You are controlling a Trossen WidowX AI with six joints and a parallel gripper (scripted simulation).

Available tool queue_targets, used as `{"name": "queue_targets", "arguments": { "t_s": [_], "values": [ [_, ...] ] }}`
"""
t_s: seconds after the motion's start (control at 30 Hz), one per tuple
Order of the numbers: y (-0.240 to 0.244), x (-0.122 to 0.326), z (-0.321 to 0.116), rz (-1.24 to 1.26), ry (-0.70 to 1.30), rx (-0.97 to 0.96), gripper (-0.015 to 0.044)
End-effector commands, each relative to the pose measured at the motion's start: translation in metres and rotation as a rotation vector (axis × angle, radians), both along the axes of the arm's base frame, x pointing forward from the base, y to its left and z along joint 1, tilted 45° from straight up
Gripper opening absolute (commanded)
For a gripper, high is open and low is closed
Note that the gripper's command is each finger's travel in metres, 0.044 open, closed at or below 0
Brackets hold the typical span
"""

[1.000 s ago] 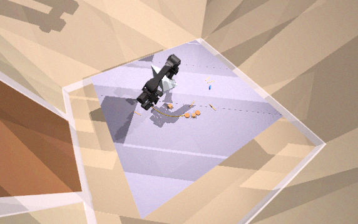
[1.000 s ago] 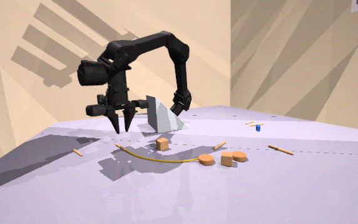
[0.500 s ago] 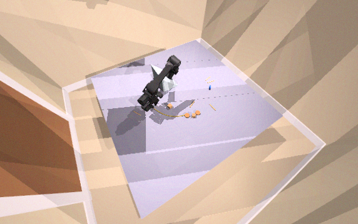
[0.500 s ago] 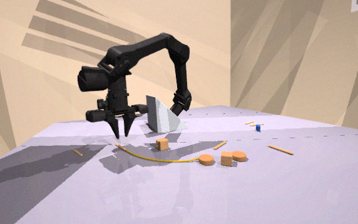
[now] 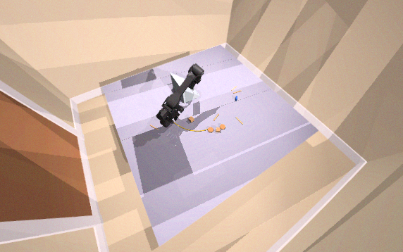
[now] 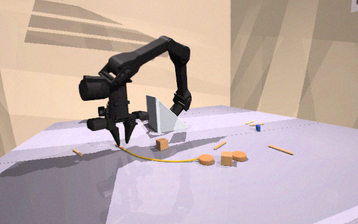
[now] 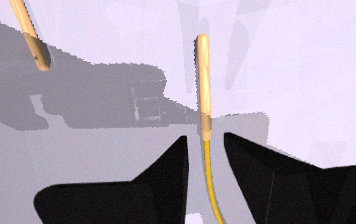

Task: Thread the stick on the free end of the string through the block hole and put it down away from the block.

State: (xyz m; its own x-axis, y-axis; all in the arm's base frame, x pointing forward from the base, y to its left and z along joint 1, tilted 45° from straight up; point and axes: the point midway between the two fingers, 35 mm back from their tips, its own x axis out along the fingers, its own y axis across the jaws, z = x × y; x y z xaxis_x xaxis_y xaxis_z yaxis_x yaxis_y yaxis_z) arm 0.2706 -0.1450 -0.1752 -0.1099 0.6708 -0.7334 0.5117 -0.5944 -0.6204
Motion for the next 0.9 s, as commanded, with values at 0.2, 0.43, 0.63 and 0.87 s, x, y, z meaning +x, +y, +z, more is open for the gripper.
{"name": "queue_targets", "arguments": {
  "t_s": [0.2,0.43,0.63,0.87],
  "values": [
    [0.0133,-0.0032,-0.0109,-0.005,0.004,0.007,0.0124],
    [0.0131,-0.0032,-0.0120,0.002,0.002,0.003,0.0098],
    [0.0131,-0.0032,-0.0120,0.002,0.002,0.003,0.0000],
    [0.0125,-0.0030,-0.0114,0.002,0.002,0.003,0.0000]
  ]
}}
